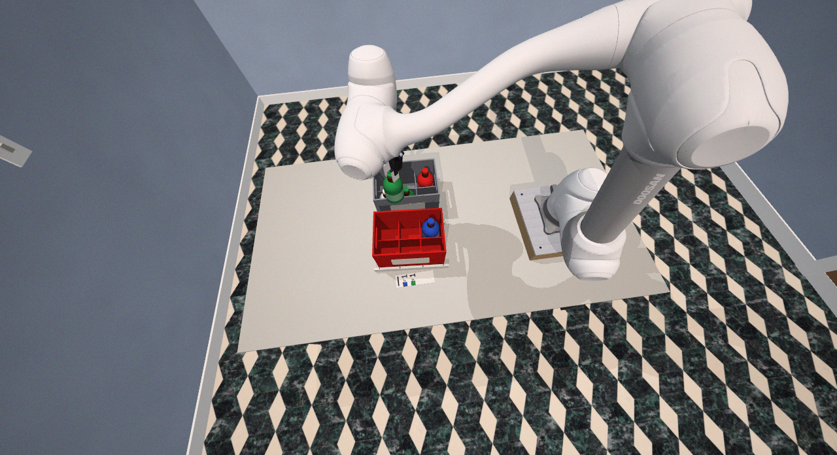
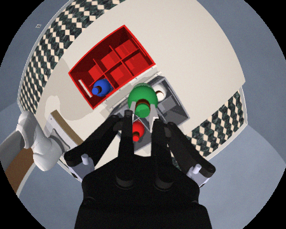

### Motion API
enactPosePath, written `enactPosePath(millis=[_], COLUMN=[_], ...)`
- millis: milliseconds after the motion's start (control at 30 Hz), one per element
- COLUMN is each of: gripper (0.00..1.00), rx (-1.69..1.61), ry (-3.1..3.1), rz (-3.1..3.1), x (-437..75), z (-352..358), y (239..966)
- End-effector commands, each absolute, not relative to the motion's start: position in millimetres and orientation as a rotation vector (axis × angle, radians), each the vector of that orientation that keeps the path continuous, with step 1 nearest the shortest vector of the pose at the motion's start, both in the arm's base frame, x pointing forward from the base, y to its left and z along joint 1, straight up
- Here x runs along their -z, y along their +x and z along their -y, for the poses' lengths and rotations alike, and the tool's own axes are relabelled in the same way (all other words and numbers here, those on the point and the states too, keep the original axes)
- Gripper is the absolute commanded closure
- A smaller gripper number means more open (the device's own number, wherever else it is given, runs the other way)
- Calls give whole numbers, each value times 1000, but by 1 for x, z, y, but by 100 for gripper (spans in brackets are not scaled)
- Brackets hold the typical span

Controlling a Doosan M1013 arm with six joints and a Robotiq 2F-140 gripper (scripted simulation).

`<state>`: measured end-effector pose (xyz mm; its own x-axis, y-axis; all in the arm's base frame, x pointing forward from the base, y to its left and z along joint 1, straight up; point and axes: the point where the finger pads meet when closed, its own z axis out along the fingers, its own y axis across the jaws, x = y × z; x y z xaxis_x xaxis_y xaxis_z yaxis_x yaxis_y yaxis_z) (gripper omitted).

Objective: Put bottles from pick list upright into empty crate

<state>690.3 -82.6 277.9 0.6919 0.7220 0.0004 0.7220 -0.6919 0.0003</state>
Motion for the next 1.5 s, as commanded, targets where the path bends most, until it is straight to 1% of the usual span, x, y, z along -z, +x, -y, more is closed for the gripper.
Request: enactPosePath(millis=[0,1467], gripper=[100,100], rx=[-1,-1], ry=[2889,2889], rz=[-1233,-1233], x=[-278,-278], z=[76,5], y=[688,661])
